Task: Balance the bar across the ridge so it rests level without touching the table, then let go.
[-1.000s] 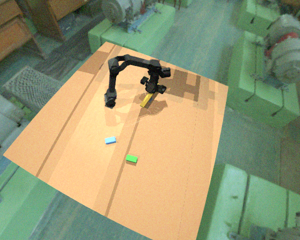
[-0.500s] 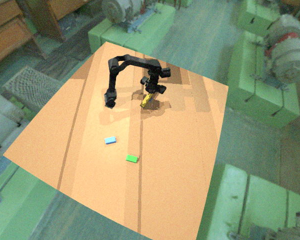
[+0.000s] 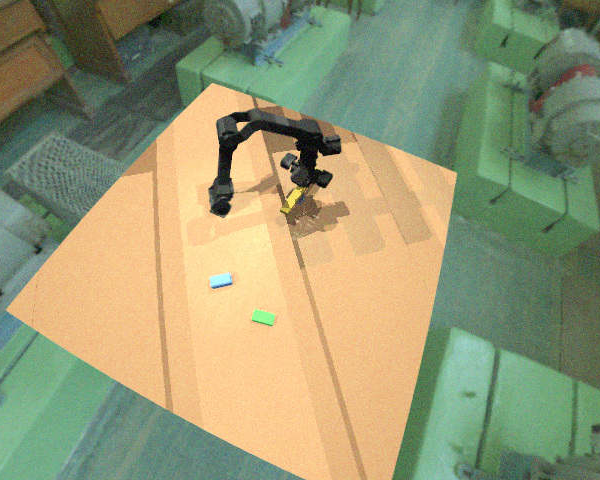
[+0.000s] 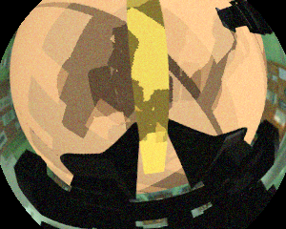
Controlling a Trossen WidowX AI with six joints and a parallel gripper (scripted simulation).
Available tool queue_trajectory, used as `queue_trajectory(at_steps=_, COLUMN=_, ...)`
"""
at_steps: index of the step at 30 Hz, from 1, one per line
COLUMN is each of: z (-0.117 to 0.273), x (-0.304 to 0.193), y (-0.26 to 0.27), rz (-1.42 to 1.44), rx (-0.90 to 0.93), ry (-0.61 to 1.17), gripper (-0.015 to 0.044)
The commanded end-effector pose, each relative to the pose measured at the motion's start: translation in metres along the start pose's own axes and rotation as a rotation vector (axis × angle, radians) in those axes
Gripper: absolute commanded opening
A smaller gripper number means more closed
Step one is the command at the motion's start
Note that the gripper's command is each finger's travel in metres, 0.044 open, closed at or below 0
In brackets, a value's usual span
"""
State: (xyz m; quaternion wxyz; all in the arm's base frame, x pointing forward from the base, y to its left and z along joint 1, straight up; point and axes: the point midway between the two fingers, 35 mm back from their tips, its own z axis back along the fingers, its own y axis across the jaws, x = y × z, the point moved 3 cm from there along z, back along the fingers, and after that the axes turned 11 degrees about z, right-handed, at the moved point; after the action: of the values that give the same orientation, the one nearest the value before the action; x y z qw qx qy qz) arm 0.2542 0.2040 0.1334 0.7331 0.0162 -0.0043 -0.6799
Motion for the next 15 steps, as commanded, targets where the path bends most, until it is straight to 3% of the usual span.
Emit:
queue_trajectory(at_steps=1, z=-0.0025, x=-0.0003, y=-0.0005, rz=-0.002, rx=-0.004, ry=0.002, gripper=0.0000)
queue_trajectory(at_steps=15, z=-0.0005, x=-0.0005, y=-0.0005, rz=-0.002, rx=-0.004, ry=0.002, gripper=0.0000)
